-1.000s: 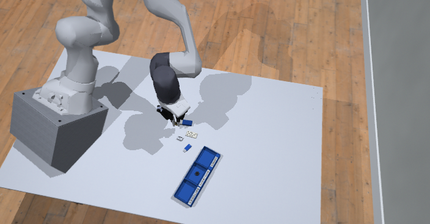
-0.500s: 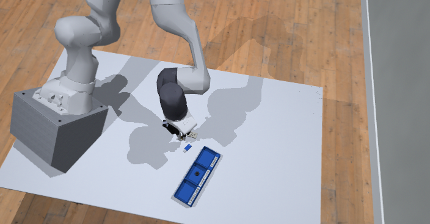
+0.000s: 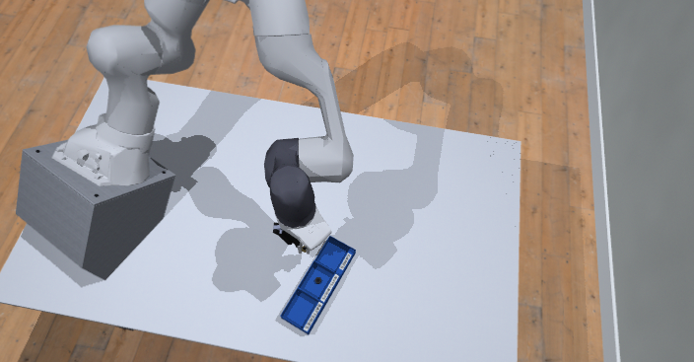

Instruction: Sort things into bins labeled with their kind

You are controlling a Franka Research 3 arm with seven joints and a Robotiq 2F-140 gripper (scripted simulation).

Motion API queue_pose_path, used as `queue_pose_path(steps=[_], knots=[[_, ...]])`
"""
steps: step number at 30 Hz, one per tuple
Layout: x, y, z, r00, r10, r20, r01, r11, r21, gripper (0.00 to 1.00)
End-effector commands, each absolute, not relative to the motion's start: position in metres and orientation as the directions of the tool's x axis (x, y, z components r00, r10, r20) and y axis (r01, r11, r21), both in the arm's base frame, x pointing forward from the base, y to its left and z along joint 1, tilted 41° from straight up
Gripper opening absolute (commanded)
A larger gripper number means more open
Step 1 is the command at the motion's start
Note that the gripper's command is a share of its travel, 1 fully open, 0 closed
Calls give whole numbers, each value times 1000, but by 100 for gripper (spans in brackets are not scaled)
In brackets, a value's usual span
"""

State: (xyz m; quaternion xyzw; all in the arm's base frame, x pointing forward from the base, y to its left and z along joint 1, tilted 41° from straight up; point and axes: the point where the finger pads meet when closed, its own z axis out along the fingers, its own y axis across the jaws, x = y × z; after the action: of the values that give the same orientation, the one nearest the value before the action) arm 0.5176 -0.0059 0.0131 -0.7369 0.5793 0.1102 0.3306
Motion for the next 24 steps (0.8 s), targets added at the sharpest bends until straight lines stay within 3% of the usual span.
queue_pose_path(steps=[1, 13, 24], knots=[[527, -16, 8, 181, -784, -594, -961, -12, -277, 7], [575, -62, -17, -17, -776, -631, -973, 158, -168, 7], [574, -59, -15, -156, -741, -653, -965, 256, -60, 7]])
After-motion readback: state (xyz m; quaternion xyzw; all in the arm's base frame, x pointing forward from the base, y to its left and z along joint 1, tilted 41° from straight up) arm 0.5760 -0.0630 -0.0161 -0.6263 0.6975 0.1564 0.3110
